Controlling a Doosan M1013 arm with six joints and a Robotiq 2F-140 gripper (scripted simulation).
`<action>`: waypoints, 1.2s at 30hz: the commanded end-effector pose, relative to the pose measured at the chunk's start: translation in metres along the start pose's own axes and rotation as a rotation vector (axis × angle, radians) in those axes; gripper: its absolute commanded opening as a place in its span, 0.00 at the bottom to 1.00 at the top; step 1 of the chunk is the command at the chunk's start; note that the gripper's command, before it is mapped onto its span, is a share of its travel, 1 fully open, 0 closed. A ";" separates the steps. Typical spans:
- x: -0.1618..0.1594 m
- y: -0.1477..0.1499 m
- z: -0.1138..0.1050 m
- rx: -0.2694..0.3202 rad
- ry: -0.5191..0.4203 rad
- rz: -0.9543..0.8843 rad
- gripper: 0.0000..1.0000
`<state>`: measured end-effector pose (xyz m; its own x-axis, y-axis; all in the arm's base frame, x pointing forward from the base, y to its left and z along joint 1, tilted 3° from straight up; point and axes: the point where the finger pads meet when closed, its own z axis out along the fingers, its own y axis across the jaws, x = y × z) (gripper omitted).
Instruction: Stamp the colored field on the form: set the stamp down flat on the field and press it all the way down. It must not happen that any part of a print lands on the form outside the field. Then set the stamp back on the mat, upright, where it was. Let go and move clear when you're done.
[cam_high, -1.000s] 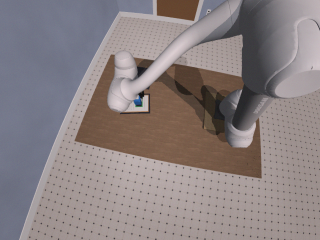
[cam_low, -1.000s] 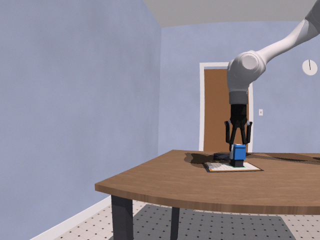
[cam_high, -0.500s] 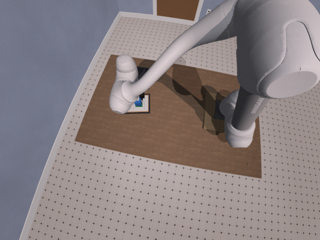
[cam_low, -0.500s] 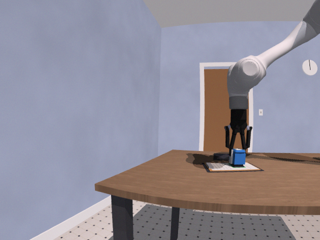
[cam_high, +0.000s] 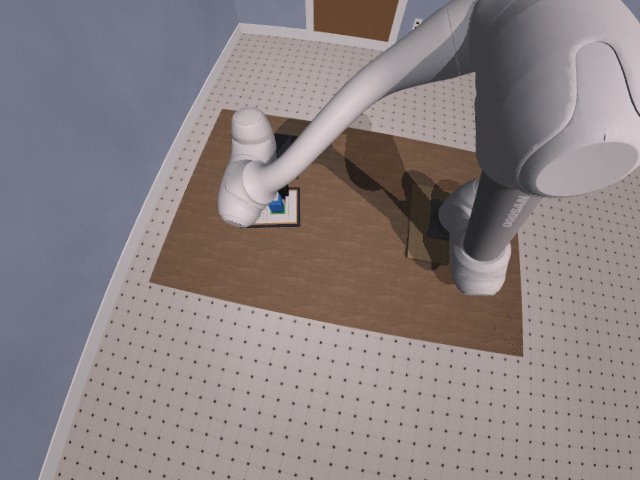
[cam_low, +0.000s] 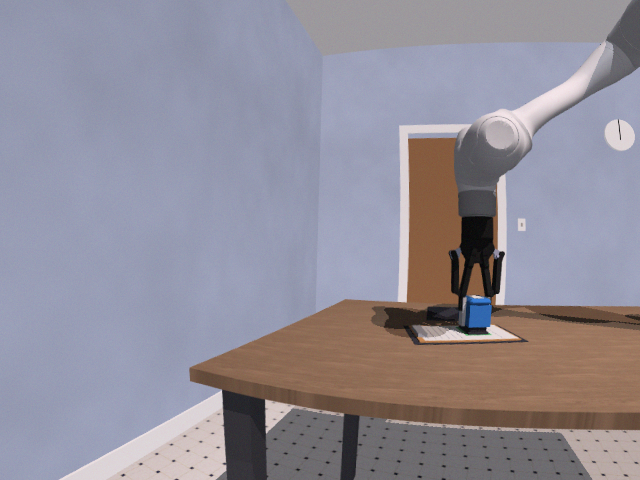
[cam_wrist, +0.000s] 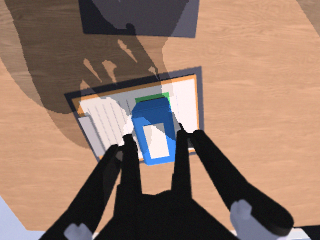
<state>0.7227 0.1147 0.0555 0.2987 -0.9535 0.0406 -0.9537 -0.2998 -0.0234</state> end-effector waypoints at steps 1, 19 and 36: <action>0.000 0.000 -0.006 0.000 0.000 0.000 0.21; 0.000 0.000 -0.022 0.000 0.000 0.000 0.21; 0.000 0.000 -0.060 0.000 0.000 0.000 0.21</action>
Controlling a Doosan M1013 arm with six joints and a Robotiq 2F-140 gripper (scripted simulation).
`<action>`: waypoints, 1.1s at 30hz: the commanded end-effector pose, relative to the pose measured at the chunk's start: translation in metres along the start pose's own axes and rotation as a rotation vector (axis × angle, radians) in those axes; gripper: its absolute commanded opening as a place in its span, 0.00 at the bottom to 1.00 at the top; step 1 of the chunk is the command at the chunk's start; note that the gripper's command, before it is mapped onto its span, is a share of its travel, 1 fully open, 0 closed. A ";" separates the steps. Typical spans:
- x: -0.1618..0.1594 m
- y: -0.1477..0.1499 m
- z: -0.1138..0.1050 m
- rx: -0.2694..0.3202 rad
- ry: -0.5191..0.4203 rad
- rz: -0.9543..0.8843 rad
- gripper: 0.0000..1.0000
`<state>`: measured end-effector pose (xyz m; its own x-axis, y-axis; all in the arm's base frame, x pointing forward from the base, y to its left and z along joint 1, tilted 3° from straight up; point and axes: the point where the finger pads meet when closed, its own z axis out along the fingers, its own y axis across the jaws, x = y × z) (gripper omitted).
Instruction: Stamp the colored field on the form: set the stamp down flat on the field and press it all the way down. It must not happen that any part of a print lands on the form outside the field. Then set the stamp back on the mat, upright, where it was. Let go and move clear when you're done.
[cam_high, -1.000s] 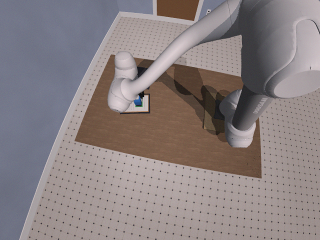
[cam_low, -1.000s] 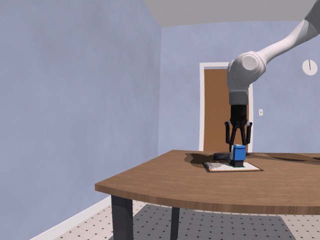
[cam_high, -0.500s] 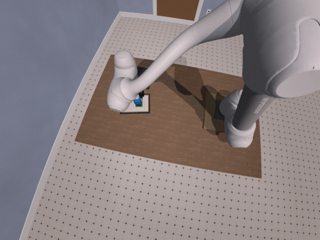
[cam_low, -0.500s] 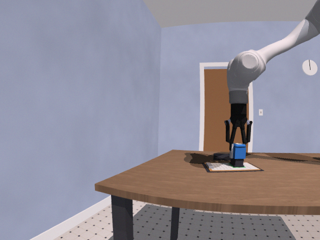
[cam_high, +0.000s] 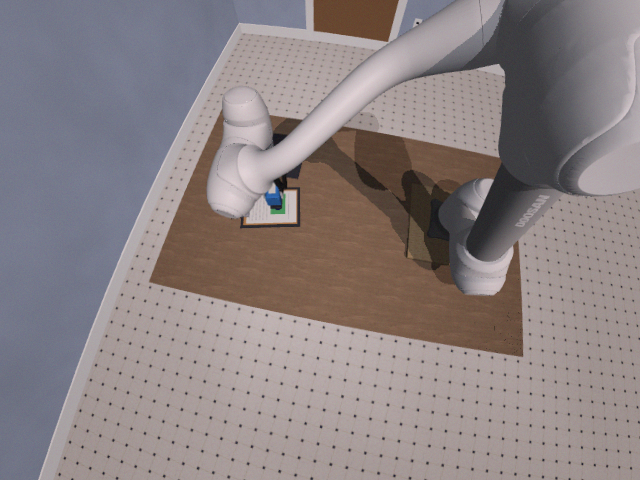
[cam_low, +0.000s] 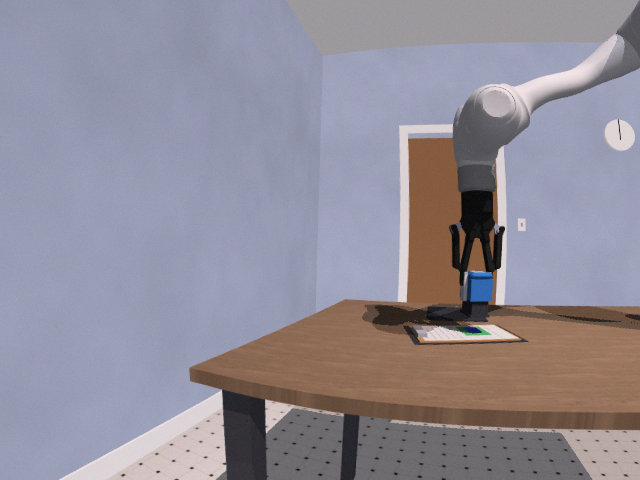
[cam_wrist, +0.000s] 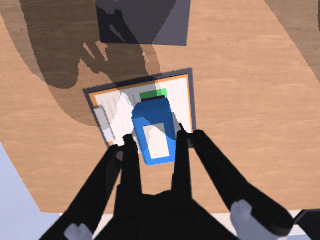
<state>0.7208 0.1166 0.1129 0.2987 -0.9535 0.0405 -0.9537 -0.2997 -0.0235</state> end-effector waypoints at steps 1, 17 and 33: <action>0.000 0.000 -0.002 0.000 0.000 0.000 0.21; 0.161 0.011 -0.002 0.000 0.000 0.191 0.21; 0.254 0.025 -0.002 0.000 0.000 0.213 0.21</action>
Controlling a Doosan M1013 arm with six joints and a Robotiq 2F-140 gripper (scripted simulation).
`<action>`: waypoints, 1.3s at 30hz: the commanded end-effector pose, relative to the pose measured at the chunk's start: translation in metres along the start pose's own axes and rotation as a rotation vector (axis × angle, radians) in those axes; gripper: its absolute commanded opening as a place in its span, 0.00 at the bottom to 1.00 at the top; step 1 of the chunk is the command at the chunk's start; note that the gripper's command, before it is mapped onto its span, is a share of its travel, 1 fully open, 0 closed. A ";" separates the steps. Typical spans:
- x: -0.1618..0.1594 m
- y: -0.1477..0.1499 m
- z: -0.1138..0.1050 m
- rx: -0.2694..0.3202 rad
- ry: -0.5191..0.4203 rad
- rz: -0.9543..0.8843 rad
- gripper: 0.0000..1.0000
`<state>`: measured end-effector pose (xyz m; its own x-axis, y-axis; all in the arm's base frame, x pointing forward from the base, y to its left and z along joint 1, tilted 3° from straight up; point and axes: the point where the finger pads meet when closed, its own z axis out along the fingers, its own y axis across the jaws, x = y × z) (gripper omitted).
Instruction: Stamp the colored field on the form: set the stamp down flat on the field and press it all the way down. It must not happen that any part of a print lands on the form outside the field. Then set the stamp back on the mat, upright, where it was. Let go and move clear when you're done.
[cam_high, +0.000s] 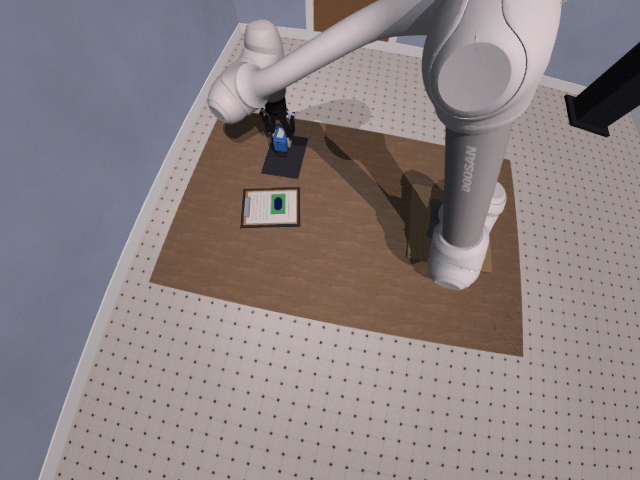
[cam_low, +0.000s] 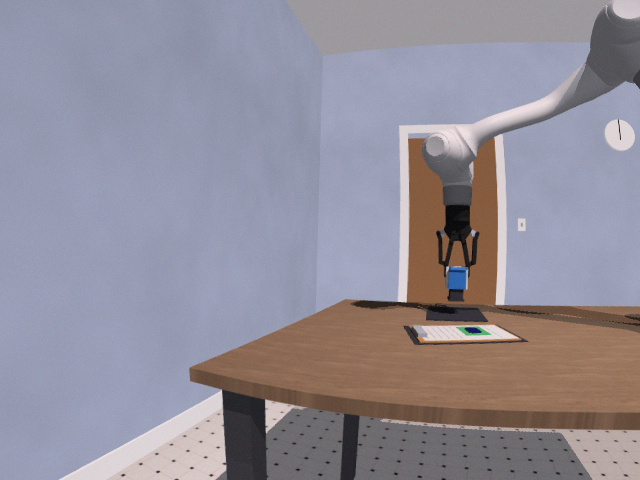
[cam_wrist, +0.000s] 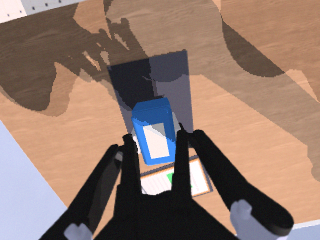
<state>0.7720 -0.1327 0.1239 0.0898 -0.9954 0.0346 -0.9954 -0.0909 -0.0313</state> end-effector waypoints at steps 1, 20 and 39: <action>0.002 -0.001 0.000 0.000 0.000 0.000 0.21; -0.001 0.000 0.000 0.000 0.000 0.000 0.21; -0.001 0.000 0.008 0.000 0.000 0.000 0.21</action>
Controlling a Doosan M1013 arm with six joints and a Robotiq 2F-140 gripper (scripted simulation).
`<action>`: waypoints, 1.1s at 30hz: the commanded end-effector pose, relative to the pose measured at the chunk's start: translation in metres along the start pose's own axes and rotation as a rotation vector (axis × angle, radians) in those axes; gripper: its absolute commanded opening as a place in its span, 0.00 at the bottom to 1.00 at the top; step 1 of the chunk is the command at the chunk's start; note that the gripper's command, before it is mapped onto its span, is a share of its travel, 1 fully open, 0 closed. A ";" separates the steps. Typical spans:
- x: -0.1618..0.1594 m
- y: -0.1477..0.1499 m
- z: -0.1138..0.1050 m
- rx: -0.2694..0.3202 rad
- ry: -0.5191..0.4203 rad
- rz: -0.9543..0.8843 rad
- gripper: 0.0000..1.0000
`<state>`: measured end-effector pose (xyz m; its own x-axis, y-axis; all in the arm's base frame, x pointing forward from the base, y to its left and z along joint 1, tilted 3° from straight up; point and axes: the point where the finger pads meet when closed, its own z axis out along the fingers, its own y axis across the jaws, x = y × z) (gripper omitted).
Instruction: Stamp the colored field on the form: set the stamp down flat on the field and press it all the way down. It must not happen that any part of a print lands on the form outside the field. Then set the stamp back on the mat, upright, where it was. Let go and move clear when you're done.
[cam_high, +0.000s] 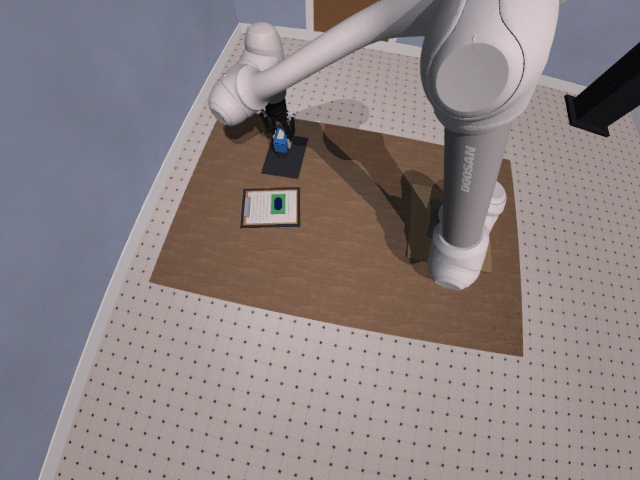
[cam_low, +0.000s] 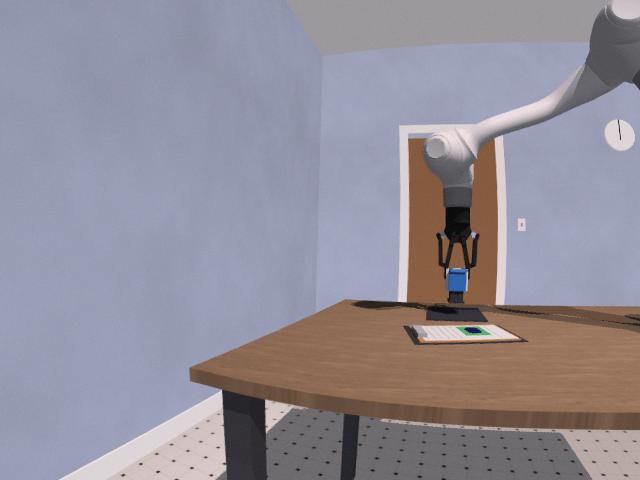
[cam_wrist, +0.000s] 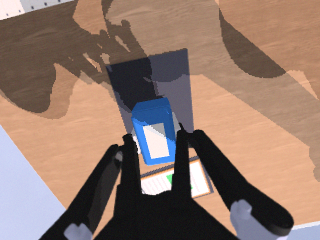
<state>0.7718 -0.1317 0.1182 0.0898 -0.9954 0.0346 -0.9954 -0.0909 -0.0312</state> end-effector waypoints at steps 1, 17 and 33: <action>0.000 0.000 0.004 0.000 0.000 0.000 0.21; 0.000 0.000 0.032 0.000 0.000 0.000 0.21; 0.000 0.000 0.033 0.000 0.000 0.000 0.55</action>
<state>0.7729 -0.1328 0.0846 0.0898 -0.9954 0.0346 -0.9954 -0.0909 -0.0313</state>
